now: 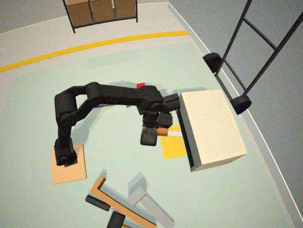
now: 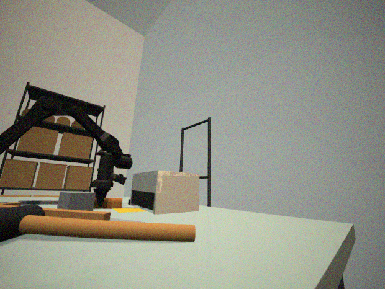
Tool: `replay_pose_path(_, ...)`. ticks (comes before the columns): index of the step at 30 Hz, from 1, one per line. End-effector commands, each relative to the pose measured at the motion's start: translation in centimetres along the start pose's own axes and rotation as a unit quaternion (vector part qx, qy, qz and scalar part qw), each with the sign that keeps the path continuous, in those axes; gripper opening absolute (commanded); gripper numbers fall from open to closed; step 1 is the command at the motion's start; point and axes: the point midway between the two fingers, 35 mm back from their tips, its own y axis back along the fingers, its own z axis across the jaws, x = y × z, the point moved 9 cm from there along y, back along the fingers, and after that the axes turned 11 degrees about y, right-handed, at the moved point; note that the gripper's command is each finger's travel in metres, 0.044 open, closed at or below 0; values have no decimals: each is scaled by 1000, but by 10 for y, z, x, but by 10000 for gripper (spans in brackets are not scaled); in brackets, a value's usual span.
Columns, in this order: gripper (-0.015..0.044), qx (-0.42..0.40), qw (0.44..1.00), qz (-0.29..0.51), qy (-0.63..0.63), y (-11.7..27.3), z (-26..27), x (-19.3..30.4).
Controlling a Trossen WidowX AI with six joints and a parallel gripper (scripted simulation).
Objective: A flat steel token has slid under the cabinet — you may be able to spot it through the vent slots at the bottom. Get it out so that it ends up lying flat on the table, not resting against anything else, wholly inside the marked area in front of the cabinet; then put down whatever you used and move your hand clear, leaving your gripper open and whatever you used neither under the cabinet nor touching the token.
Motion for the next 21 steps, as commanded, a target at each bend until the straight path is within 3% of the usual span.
replay_pose_path(1, 0, 3, 1000, 0, -2, -1, 1, 5)
replay_pose_path(21, 0, 3, 1000, 1, -2, -1, 6, 26)
